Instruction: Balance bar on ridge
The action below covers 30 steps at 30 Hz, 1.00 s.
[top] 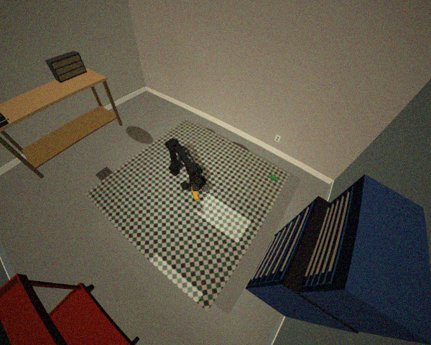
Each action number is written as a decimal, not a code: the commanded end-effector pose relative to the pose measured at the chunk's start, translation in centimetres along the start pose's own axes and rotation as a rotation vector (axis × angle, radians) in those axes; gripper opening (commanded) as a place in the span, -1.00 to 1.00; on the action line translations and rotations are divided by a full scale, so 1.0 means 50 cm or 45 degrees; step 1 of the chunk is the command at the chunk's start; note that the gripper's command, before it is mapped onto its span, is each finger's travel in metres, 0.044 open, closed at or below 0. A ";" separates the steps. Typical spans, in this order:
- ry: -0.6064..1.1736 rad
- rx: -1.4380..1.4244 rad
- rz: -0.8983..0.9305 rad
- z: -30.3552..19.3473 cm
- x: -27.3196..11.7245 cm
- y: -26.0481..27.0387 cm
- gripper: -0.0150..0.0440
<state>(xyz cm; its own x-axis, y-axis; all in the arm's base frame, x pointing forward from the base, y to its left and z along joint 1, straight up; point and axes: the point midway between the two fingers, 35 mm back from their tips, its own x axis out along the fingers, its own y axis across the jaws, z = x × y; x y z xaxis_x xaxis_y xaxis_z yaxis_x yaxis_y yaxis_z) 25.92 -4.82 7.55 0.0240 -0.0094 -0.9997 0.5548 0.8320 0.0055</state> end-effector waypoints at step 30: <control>0.002 0.006 0.006 0.000 0.058 0.002 0.58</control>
<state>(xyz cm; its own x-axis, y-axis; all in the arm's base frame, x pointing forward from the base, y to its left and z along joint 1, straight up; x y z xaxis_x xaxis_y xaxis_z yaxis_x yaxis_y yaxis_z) 26.00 -4.83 4.75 0.0256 -0.0097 -0.9996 0.5548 0.8319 0.0062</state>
